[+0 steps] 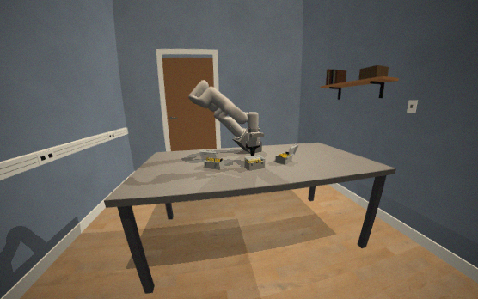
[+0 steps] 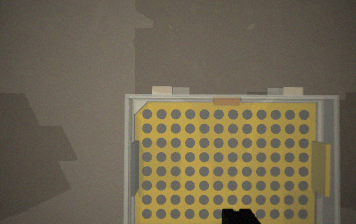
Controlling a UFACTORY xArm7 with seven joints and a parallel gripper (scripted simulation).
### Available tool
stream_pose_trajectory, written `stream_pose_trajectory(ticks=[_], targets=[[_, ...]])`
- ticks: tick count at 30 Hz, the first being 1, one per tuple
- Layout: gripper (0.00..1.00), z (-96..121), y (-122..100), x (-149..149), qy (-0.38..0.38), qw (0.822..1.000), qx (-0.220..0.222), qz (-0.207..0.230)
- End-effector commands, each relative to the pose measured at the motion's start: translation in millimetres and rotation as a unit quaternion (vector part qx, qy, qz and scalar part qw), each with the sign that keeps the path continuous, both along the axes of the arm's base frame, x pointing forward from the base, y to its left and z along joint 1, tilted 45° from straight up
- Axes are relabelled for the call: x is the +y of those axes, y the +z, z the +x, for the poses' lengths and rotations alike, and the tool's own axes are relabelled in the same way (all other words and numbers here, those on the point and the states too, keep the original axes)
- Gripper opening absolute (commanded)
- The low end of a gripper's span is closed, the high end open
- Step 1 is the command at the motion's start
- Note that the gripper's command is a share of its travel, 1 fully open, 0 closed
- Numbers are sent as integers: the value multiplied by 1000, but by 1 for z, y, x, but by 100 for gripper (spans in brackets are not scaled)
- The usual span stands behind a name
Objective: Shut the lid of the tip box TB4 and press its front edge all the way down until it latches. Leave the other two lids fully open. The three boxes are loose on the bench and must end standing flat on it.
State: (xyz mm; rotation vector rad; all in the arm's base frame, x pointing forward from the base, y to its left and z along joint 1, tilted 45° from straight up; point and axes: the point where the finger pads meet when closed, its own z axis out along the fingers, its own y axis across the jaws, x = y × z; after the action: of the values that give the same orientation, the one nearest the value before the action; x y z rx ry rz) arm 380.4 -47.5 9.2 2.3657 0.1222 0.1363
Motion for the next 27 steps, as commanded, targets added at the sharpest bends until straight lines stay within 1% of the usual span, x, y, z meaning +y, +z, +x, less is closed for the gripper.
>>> stream_pose_trajectory(ticks=[1, 27], targets=[[0, 1, -1, 0, 1, 1000, -1, 1], [0, 2, -6, -5, 1, 1000, -1, 1]])
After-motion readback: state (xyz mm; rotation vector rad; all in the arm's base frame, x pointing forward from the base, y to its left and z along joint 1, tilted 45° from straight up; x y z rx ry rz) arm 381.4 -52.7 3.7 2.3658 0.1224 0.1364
